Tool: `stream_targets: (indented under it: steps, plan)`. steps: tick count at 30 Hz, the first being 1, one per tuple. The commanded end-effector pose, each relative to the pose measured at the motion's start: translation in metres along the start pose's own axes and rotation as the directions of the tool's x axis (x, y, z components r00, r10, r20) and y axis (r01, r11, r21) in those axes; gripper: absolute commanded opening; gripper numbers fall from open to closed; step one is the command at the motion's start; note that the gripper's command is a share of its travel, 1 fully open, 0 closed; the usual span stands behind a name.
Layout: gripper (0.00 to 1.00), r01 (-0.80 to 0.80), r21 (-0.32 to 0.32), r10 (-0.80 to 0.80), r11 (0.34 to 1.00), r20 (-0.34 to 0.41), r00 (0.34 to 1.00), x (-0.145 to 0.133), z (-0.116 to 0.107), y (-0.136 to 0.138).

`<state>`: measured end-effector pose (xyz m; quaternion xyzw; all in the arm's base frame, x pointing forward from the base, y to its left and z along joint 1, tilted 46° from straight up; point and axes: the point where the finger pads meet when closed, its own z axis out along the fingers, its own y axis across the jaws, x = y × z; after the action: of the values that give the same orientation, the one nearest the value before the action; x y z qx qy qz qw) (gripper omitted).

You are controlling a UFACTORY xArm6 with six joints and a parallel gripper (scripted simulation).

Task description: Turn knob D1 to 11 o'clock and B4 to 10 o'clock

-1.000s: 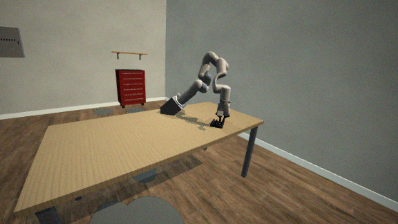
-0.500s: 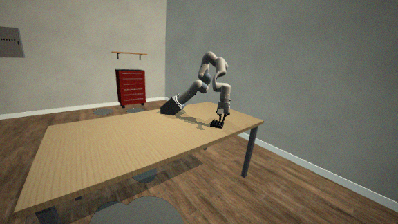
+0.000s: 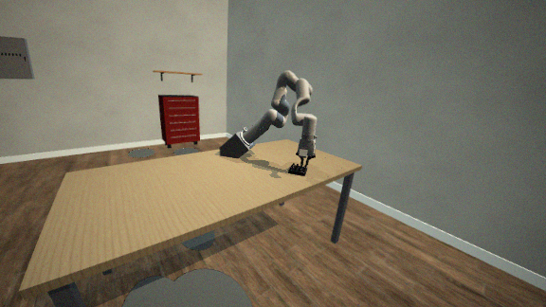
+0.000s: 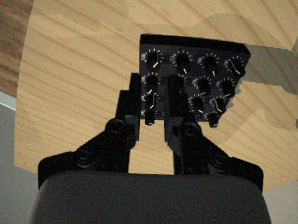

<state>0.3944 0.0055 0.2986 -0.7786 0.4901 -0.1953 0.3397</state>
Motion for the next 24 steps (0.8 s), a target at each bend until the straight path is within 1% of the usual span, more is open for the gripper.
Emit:
stream_targets:
  steps: [1, 5, 7, 9, 11, 15, 18, 22, 24]
  plan:
    - [0.19, 0.096, 0.003, -0.096, 0.995, -0.001, 0.995, 0.0002, -0.0019, -0.0013]
    - [0.19, 0.272, 0.003, -0.272, 0.962, -0.002, 0.962, 0.0, -0.0039, -0.0016]
    - [0.19, 0.272, 0.003, -0.272, 0.962, -0.002, 0.962, 0.0, -0.0039, -0.0016]
    - [0.19, 0.399, 0.003, -0.399, 0.917, -0.002, 0.917, -0.0002, -0.0054, -0.0017]
    - [0.19, 0.449, 0.003, -0.449, 0.894, -0.002, 0.894, -0.0003, -0.006, -0.0018]
    - [0.19, 0.588, 0.003, -0.588, 0.809, -0.003, 0.809, -0.0005, -0.0078, -0.0019]
    - [0.19, 0.68, 0.002, -0.68, 0.733, -0.003, 0.733, -0.0006, -0.0091, -0.002]
    - [0.19, 0.788, 0.002, -0.788, 0.615, -0.004, 0.615, -0.0009, -0.0108, -0.0021]
    - [0.19, 0.788, 0.002, -0.788, 0.615, -0.004, 0.615, -0.0009, -0.0108, -0.0021]
